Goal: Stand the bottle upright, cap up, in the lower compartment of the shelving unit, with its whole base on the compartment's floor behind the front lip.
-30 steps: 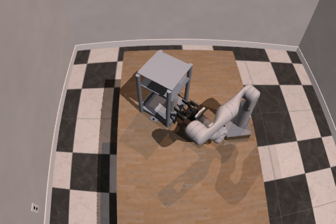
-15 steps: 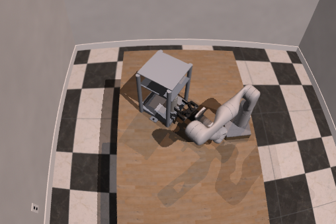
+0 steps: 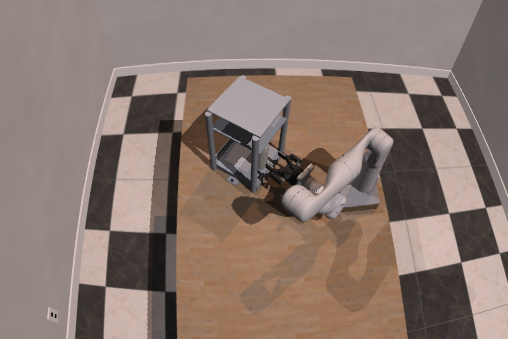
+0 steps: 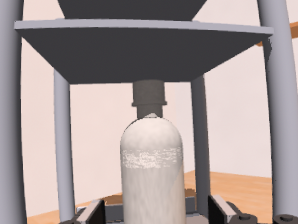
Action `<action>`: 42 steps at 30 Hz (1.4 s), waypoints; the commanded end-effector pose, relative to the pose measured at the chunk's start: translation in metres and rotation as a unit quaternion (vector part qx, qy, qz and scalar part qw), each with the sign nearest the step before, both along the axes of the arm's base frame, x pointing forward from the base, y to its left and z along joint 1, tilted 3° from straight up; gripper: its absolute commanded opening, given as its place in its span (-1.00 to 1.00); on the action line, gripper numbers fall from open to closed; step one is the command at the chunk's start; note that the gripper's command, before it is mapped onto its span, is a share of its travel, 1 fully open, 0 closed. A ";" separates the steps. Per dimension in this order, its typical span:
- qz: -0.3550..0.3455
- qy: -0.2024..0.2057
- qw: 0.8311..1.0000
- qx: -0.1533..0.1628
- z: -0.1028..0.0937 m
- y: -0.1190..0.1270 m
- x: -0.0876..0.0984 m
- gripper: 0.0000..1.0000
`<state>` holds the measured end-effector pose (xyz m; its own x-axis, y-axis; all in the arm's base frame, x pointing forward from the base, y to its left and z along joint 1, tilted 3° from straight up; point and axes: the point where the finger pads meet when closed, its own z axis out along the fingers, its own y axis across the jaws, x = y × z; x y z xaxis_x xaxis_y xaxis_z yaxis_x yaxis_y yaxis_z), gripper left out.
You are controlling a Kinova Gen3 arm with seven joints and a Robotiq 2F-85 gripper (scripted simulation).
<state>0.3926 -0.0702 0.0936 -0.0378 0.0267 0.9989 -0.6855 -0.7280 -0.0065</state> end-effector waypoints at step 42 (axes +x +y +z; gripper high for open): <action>0.003 0.001 1.000 0.000 -0.004 0.057 -0.058 0.55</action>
<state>0.3349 -0.0143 0.0894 -0.0358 0.0260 0.9990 -0.6816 -0.7317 -0.0054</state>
